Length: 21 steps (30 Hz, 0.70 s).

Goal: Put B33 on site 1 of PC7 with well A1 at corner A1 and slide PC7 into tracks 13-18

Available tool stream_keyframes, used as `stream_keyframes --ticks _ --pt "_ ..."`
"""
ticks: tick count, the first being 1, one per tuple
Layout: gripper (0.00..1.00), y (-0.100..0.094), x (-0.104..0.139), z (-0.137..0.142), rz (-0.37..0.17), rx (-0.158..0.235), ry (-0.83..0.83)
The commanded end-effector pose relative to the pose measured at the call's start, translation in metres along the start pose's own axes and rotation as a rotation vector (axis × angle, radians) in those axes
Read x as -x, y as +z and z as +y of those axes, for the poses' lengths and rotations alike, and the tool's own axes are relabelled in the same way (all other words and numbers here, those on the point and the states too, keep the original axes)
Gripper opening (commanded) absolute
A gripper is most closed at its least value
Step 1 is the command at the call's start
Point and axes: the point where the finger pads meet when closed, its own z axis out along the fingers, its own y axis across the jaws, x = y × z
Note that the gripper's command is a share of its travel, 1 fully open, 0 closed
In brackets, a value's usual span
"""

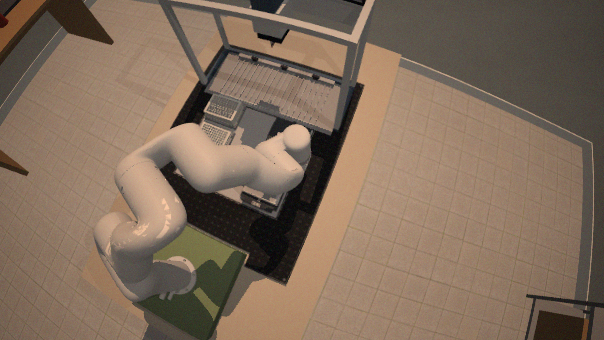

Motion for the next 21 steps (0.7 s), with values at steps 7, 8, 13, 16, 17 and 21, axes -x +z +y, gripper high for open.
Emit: stream_keyframes --ticks 7,8,13,16,17,21 --pt "1.0 -0.002 0.004 0.001 -0.002 0.003 0.0" --pt "1.0 -0.002 0.005 0.001 -0.002 0.003 0.0" --pt "1.0 -0.002 0.009 0.001 -0.002 0.003 0.0" --pt "1.0 -0.002 0.011 0.001 -0.002 0.003 0.0" --pt "1.0 -0.002 0.011 0.001 -0.002 0.003 0.0" --pt "1.0 -0.002 0.014 0.001 -0.002 0.003 0.0"
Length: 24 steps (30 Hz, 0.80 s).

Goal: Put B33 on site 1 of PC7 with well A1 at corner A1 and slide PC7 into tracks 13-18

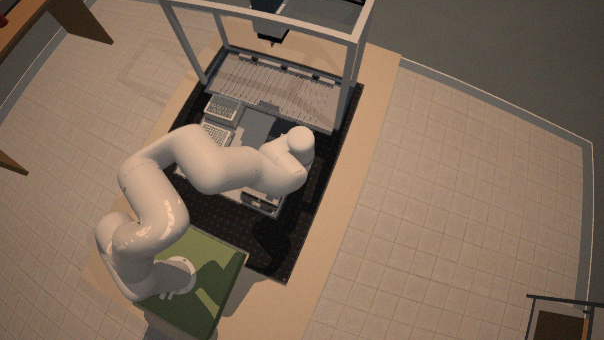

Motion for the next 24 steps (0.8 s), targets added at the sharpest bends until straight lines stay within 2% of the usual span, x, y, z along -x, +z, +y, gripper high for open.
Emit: stream_keyframes --ticks 1,24 --pt "1.0 -0.0017 0.0027 0.0015 -0.002 0.004 0.0" --pt "1.0 -0.0033 0.0111 0.0015 -0.002 0.004 0.0"
